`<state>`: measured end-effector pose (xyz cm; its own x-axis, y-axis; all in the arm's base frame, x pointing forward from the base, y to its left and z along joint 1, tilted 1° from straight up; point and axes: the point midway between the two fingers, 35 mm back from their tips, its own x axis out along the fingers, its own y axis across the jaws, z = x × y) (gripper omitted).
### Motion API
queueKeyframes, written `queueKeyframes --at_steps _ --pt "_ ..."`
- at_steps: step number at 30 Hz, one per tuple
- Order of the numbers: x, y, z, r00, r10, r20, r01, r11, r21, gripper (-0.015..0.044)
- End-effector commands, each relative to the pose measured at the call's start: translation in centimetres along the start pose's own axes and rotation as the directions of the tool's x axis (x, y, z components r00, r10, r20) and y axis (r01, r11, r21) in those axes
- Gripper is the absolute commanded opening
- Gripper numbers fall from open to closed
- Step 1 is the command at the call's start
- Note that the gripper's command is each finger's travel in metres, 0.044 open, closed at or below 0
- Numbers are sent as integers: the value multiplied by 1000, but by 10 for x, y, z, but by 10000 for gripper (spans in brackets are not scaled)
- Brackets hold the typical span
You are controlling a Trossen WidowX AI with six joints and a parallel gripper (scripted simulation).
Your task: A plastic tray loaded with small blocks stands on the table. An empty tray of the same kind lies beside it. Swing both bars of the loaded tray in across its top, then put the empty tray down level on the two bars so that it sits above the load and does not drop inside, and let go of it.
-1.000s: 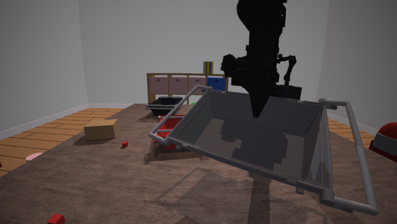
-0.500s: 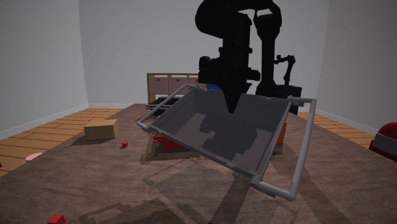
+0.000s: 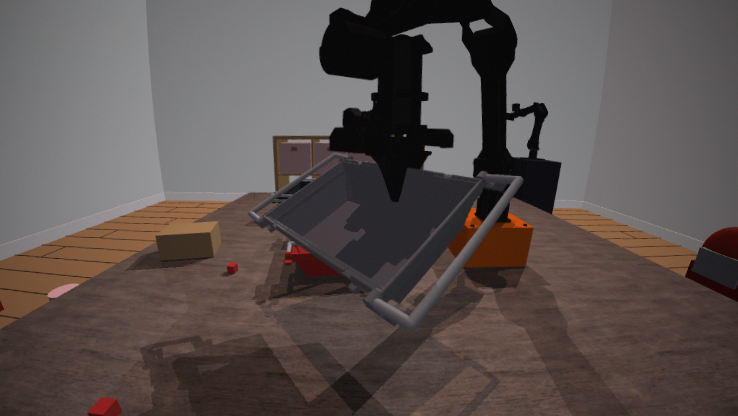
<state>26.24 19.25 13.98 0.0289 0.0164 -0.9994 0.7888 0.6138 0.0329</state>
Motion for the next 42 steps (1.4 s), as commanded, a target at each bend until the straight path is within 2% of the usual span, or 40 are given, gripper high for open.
queueKeyframes --at_steps 1,42 --pt "-4 3 13 1000 18 -1 -18 999 27 0" --pt "-5 -46 163 1000 17 13 -20 926 377 0"
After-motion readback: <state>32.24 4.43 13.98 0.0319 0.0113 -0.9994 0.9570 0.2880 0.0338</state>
